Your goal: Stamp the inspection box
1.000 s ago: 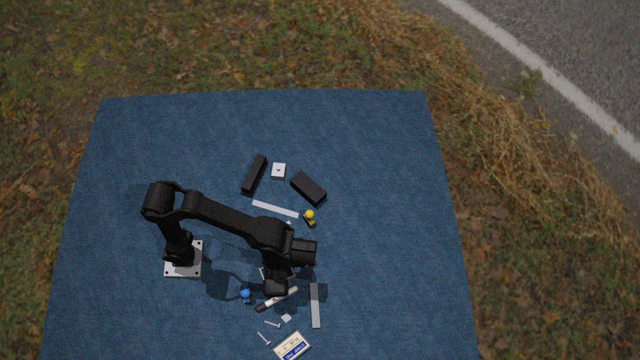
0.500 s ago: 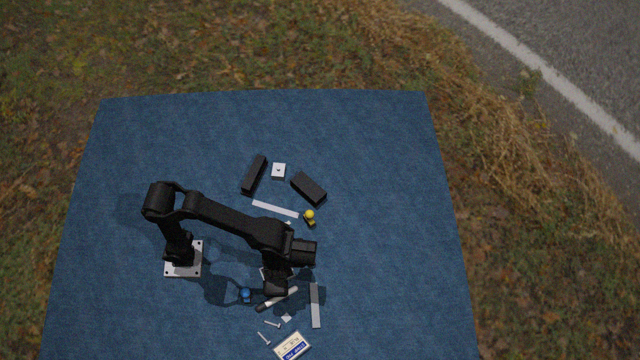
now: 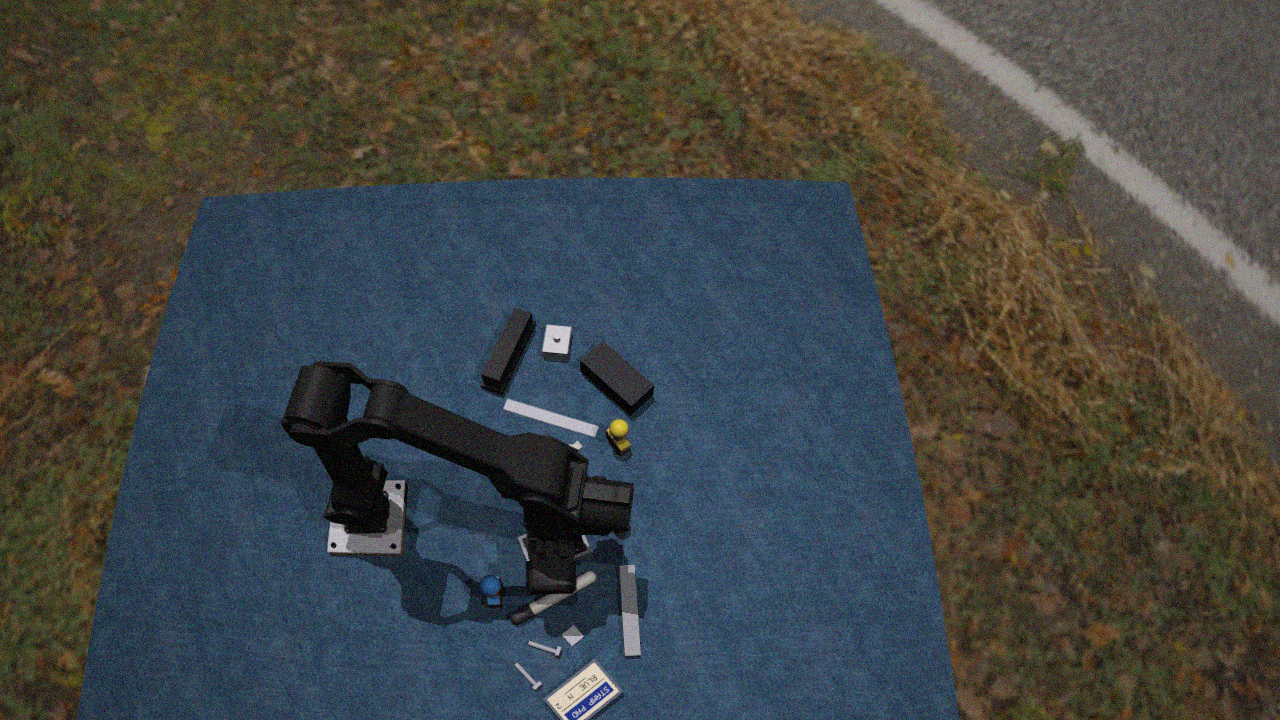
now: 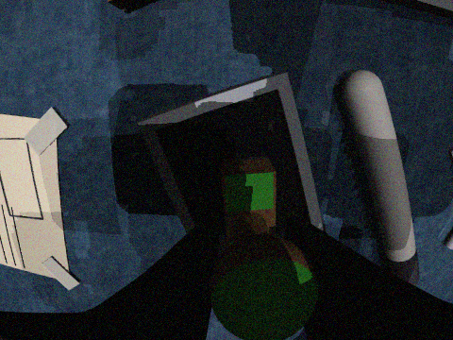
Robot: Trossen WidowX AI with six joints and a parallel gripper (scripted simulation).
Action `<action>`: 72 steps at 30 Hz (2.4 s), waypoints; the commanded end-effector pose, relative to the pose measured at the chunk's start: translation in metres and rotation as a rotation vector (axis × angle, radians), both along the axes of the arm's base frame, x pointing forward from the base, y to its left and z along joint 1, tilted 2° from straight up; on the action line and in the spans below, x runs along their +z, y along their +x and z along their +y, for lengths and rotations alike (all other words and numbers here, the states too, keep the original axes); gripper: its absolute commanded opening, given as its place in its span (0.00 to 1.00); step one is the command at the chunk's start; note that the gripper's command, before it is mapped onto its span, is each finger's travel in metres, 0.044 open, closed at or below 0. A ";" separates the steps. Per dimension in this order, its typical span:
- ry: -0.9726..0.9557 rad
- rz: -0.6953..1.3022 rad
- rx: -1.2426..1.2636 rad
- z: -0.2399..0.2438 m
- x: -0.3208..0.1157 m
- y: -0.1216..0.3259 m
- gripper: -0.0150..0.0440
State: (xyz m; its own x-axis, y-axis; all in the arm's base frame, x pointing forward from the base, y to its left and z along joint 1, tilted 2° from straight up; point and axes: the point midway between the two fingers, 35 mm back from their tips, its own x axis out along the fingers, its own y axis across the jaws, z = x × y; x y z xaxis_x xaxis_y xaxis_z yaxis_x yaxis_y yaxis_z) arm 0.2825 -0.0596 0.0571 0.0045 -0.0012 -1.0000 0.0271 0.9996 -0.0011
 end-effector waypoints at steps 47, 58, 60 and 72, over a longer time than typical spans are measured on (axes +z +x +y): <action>-0.001 -0.001 0.000 0.000 -0.003 0.000 0.25; -0.001 -0.001 0.000 0.000 0.001 0.000 0.25; -0.001 -0.001 0.000 0.000 0.002 0.000 0.25; -0.001 -0.001 0.000 0.000 0.008 0.000 0.25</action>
